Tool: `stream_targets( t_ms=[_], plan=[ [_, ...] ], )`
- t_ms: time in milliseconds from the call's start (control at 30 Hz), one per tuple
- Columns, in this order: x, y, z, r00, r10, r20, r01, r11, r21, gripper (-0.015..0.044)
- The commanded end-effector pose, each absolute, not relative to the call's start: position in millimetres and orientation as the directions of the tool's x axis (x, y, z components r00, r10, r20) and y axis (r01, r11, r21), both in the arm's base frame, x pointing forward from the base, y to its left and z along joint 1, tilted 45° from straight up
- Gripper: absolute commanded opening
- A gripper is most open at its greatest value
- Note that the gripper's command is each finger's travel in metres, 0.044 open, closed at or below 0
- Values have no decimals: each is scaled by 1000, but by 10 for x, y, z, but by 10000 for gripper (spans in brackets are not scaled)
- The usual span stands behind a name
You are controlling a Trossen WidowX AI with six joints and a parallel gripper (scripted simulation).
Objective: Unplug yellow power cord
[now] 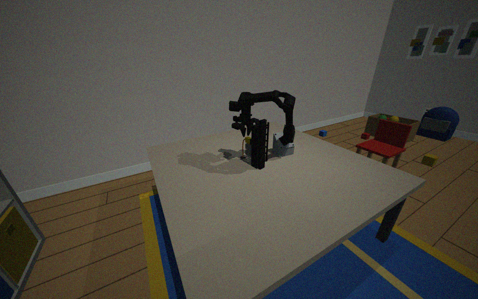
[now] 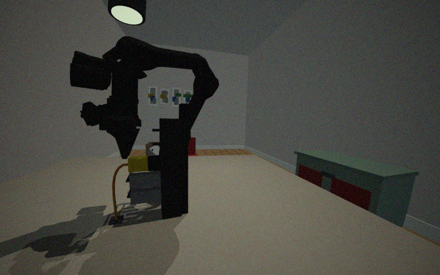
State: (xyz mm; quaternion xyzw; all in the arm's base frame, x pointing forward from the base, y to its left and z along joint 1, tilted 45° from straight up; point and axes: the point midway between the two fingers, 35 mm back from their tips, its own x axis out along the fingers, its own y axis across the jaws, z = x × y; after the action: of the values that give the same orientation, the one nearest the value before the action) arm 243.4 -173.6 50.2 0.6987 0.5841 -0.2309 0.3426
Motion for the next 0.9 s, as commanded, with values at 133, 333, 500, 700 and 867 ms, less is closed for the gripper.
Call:
stream_targets(
  t_ms=[133, 333, 500, 700, 867],
  plan=[
    [2421, -1604, 584, 207, 667, -716, 976, -87, 201, 160],
    [2418, -1585, 599, 207, 667, -716, 976, -87, 201, 160],
    [2423, -1570, 582, 207, 667, -716, 976, -87, 201, 160],
    [2442, -1513, 521, 207, 667, -716, 976, -87, 201, 160],
    [2444, -1505, 513, 207, 667, -716, 976, -87, 201, 160]
  ],
)
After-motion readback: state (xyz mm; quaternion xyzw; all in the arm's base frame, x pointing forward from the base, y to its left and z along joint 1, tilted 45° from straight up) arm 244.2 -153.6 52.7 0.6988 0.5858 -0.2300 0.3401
